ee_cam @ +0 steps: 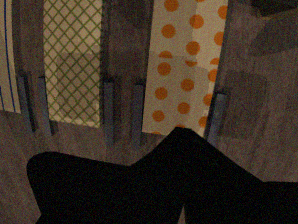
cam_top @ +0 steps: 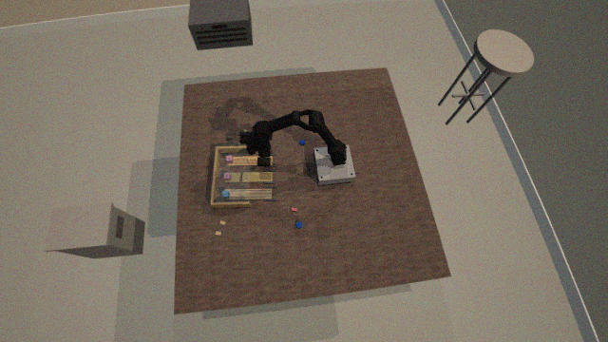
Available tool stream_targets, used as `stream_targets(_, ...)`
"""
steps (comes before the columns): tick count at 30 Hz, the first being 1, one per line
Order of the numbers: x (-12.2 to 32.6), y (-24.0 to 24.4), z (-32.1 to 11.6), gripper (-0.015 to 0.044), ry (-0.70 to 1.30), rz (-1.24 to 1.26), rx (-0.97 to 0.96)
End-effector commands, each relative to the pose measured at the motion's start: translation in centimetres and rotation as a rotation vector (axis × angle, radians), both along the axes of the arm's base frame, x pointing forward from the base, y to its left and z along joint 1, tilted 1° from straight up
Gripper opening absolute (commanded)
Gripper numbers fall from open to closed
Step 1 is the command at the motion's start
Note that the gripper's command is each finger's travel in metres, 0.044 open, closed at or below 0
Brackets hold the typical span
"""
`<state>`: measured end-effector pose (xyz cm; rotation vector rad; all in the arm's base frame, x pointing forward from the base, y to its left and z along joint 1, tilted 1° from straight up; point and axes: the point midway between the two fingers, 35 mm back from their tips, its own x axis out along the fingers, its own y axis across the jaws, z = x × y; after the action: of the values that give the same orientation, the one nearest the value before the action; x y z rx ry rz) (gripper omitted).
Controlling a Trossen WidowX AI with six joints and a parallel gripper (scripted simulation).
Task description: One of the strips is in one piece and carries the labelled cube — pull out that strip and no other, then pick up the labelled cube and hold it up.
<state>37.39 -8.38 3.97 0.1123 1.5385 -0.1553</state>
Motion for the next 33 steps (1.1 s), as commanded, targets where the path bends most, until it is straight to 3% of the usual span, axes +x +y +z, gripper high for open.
stream_targets(1, -0.2, 0.1, -1.0, 0.0, 0.012, 0.005, 0.005)
stream_targets(33, -0.1, -0.1, -5.3, 0.0, 0.012, 0.005, 0.005)
